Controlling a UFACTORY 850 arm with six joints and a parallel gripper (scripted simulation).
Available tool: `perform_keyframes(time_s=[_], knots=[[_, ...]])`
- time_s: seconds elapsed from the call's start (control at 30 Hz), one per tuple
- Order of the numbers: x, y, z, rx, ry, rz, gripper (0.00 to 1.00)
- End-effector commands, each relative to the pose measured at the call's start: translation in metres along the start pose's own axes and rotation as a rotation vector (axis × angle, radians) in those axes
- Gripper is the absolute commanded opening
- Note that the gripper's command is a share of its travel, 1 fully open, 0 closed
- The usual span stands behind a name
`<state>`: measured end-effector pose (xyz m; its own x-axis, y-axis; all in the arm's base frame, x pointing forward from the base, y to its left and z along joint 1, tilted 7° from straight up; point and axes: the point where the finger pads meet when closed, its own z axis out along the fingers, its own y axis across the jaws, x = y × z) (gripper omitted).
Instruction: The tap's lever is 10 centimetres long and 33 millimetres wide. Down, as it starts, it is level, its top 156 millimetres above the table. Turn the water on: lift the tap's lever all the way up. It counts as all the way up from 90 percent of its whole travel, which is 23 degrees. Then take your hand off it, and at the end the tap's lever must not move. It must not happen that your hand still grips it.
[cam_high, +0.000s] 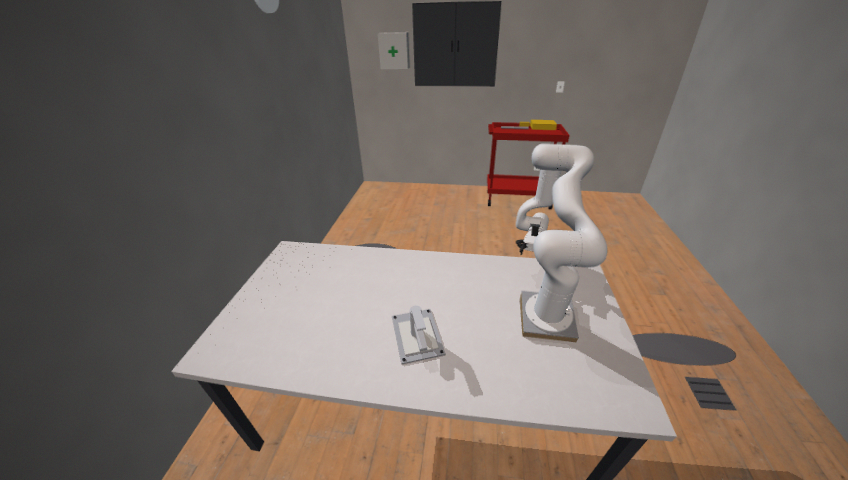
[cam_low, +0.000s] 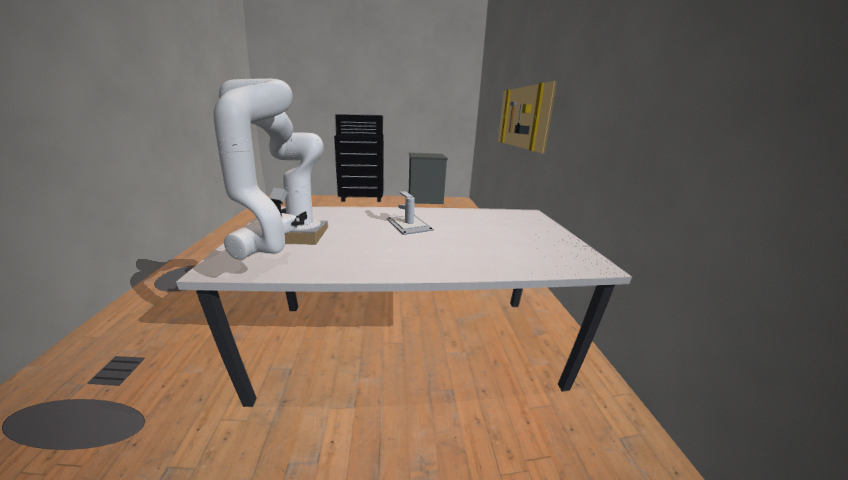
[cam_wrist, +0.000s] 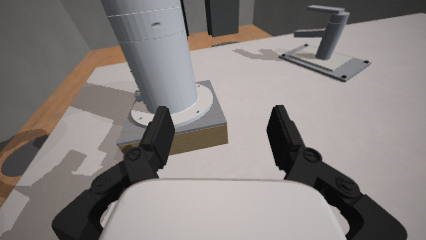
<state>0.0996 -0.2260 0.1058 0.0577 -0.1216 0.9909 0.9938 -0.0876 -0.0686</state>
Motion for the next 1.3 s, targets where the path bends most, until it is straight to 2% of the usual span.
perform_keyframes(time_s=[0.0,0.67,0.77,0.83,1.03,1.1,1.13,1.27], knots=[[0.0,0.0,0.0,0.0,-0.001,0.0,1.0],[0.0,0.003,0.0,0.014,-0.015,0.009,1.0],[-0.001,0.016,0.003,0.064,-0.067,0.045,1.0],[-0.002,0.031,0.006,0.122,-0.132,0.083,1.0],[-0.004,0.055,0.014,0.21,-0.241,0.138,1.0],[-0.004,0.055,0.014,0.21,-0.241,0.138,1.0],[-0.005,0.069,0.018,0.253,-0.301,0.162,1.0],[-0.005,0.086,0.025,0.306,-0.379,0.189,1.0]])
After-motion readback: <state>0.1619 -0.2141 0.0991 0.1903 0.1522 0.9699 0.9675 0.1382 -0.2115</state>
